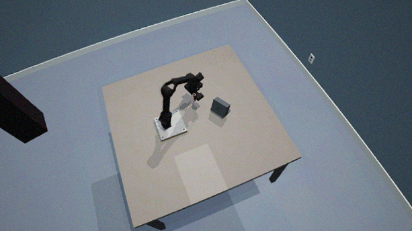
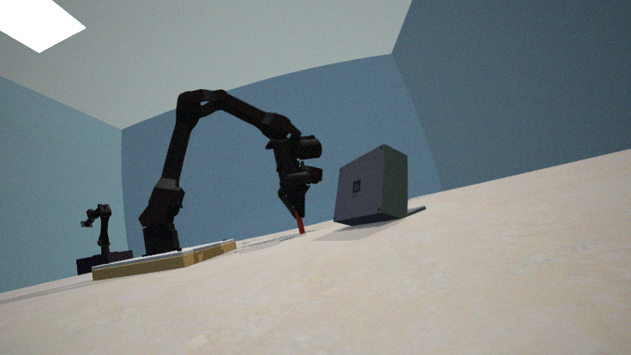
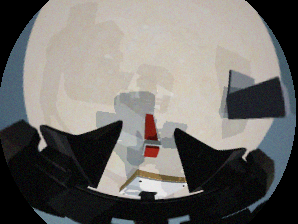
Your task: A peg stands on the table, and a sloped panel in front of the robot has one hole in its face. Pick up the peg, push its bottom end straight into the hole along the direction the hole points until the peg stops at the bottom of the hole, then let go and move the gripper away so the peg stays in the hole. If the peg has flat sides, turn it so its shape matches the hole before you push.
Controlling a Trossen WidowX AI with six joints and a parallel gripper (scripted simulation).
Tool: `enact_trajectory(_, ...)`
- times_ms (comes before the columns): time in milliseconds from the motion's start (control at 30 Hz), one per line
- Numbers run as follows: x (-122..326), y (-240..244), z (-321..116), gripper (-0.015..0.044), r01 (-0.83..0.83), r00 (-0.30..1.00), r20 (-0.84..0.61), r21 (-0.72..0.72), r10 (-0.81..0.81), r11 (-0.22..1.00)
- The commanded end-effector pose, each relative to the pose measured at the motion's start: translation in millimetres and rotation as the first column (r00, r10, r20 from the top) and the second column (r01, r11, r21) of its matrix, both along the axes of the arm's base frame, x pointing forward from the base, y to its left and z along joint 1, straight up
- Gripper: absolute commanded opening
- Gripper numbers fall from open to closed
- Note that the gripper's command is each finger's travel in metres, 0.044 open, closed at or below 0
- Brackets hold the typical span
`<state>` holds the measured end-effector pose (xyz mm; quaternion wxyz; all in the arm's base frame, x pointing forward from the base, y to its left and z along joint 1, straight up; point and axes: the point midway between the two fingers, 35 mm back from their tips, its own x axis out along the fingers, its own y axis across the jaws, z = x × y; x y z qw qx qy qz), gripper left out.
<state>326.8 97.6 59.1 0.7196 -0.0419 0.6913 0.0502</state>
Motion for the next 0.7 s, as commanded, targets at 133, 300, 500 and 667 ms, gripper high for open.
enact_trajectory(133, 0.2, 0.2, 0.2, 0.0151, 0.000, 1.000, 0.000, 0.001, 0.000, 1.000)
enact_trajectory(300, 0.2, 0.2, 0.2, 0.0020, 0.000, 1.000, 0.000, 0.001, 0.000, 1.000)
enact_trajectory(500, 0.2, 0.2, 0.2, 0.0000, 0.000, 1.000, 0.000, 0.001, 0.000, 1.000)
enact_trajectory(667, 1.0, 0.4, 9.1, 0.0000, 0.000, 1.000, 0.000, 0.000, 0.000, 1.000)
